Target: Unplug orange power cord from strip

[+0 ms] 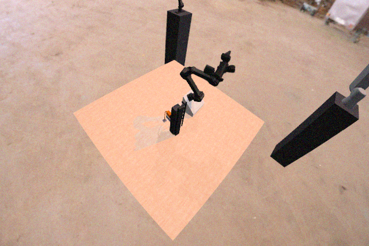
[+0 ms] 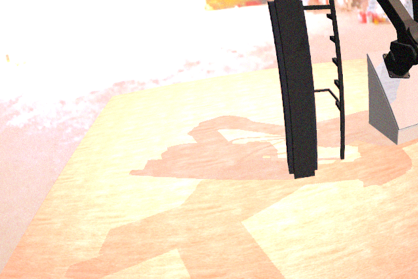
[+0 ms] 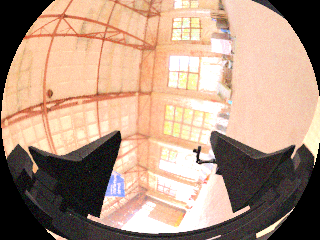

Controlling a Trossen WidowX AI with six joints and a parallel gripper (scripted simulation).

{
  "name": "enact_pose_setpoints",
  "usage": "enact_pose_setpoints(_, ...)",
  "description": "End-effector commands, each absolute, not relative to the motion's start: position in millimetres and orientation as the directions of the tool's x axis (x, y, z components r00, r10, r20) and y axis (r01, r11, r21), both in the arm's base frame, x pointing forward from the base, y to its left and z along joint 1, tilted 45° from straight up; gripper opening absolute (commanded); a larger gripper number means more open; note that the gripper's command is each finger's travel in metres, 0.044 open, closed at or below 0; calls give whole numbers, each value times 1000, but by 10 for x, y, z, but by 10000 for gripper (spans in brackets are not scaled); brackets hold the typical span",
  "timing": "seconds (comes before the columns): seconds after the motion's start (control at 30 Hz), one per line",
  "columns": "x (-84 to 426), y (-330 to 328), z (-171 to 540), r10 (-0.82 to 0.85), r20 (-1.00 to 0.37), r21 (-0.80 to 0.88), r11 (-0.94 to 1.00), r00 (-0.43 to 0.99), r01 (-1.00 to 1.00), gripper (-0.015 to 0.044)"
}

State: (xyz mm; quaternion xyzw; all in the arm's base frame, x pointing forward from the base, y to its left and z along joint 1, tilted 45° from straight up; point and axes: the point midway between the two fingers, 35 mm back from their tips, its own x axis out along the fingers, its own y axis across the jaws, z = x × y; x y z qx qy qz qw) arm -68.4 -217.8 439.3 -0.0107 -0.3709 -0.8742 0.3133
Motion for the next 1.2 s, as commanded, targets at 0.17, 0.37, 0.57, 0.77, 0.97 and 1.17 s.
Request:
enact_pose_setpoints(0.17, -869, -1984, 4553, -472, 296, 615, -571, -830, 544, 242)
enact_pose_setpoints(0.37, -1118, -1612, 4802, -342, 349, 632, -601, -872, 489, 160)
enact_pose_setpoints(0.57, -1294, -1179, 5025, -198, 399, 650, -627, -895, 428, 160)
enact_pose_setpoints(0.77, -1383, -694, 5221, -41, 443, 669, -650, -896, 361, 160)
enact_pose_setpoints(0.97, -1370, -176, 5383, 123, 480, 690, -665, -869, 287, 160)
enact_pose_setpoints(1.17, -1233, 391, 5513, 302, 508, 715, -670, -806, 200, 160)
